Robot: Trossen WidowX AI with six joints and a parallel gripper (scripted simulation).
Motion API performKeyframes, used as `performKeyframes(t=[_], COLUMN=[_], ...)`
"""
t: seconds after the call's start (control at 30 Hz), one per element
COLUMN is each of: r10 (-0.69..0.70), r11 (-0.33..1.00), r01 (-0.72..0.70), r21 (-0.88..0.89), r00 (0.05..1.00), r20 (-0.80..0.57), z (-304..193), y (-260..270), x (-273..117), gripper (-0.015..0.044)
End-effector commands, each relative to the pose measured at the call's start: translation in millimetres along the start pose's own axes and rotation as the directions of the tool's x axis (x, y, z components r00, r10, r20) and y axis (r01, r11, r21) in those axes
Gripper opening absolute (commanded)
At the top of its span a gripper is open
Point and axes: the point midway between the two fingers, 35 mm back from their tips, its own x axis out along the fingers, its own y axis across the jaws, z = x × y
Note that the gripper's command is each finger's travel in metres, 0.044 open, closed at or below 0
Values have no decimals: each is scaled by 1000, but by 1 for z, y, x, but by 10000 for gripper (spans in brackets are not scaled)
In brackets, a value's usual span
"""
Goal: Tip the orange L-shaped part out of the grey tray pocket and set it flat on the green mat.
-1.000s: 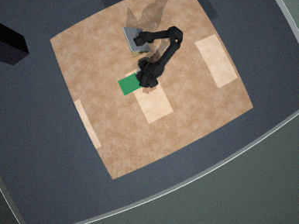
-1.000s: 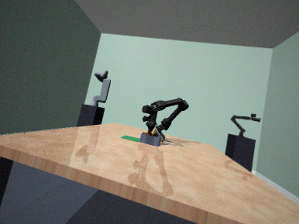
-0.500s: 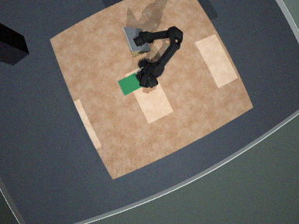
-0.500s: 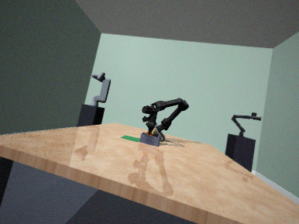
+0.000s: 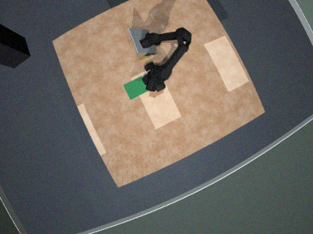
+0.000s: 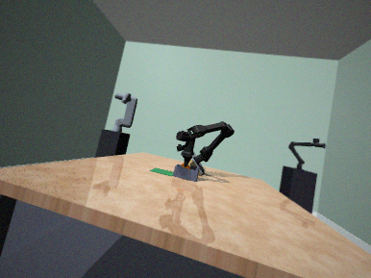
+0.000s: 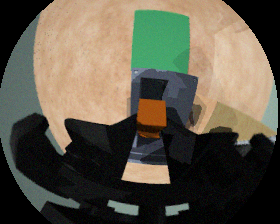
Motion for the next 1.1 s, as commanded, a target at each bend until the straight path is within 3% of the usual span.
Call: performKeyframes(t=[0.0, 1.07], r10=[-1, -3], r11=[1000, 1000], r01=[1, 3], r21=[-3, 6], r00=[1000, 1000], r20=[0, -4], z=[0, 1], y=[0, -1], x=[-4, -54], gripper=[0, 0])
